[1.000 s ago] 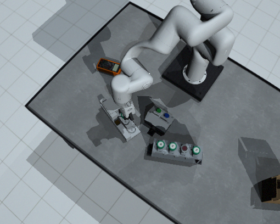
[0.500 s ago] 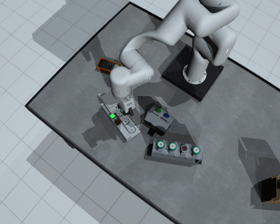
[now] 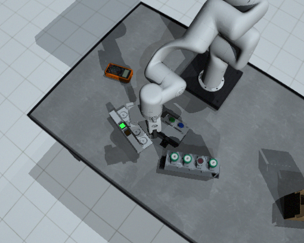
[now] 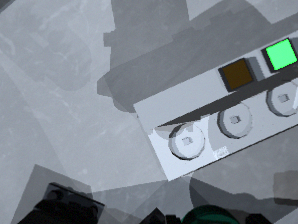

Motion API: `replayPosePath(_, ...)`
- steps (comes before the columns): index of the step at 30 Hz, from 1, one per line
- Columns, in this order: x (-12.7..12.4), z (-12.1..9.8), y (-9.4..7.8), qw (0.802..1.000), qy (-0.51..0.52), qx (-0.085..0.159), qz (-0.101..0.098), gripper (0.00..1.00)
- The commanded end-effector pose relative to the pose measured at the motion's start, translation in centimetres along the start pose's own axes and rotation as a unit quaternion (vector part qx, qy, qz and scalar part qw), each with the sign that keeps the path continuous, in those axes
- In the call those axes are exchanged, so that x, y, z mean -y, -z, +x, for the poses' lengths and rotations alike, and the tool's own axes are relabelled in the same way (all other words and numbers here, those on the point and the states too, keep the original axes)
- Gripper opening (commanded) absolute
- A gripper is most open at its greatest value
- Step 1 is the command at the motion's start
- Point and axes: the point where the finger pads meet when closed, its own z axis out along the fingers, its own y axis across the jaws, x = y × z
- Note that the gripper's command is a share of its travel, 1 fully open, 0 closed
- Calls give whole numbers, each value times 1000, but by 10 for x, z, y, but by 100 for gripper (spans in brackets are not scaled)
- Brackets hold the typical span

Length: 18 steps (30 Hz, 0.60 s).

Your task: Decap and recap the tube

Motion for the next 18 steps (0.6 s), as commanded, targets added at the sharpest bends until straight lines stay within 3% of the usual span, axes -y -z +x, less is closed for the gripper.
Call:
replayPosePath(1, 27, -22, 3, 1000, -8, -5, 3, 0)
replayPosePath(4, 32, -27, 3, 1000, -8, -5, 3, 0)
replayPosePath(18, 106, -100, 2, 1000, -8, -4, 4, 0)
